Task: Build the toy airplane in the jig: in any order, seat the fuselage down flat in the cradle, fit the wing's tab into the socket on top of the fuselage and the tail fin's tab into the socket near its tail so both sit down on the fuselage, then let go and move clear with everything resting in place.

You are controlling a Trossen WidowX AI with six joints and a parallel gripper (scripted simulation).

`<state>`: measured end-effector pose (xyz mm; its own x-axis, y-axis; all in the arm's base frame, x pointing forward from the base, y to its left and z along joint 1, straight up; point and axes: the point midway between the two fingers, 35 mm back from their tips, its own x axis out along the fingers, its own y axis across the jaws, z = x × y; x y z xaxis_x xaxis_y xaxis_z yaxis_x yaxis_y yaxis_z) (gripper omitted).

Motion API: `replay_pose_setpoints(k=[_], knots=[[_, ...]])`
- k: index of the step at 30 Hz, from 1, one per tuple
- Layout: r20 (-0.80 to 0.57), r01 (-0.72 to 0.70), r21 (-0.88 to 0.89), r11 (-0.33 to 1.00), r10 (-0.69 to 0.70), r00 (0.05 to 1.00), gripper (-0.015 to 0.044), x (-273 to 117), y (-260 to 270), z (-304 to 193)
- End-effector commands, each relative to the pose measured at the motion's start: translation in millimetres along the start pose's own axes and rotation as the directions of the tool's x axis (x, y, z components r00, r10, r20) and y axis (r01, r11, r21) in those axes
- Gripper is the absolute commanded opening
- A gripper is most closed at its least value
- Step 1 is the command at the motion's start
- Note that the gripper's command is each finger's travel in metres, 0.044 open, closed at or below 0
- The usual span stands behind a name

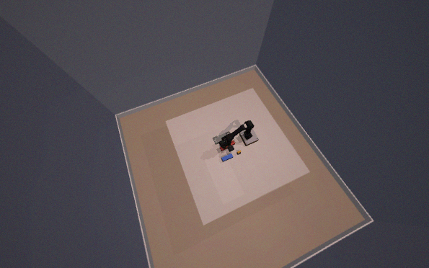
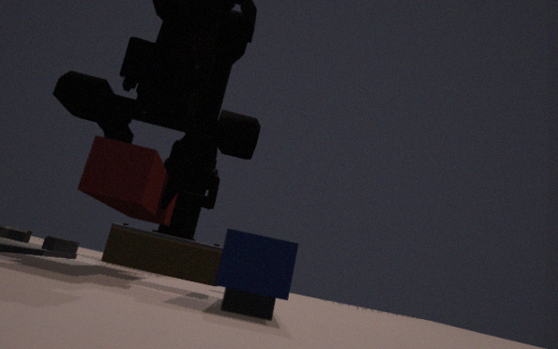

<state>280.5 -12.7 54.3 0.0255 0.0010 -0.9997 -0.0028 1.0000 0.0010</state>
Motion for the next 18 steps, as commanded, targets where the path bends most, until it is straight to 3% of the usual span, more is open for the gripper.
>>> replay_pose_setpoints(k=[1,18], knots=[[0.009,-0.004,0.003,1.0,0.004,1.0,0.0,-12.5,0.5,1.1],[0.008,-0.004,0.003,1.0,0.004,1.0,0.0,-66.0,0.7,-6.6]])
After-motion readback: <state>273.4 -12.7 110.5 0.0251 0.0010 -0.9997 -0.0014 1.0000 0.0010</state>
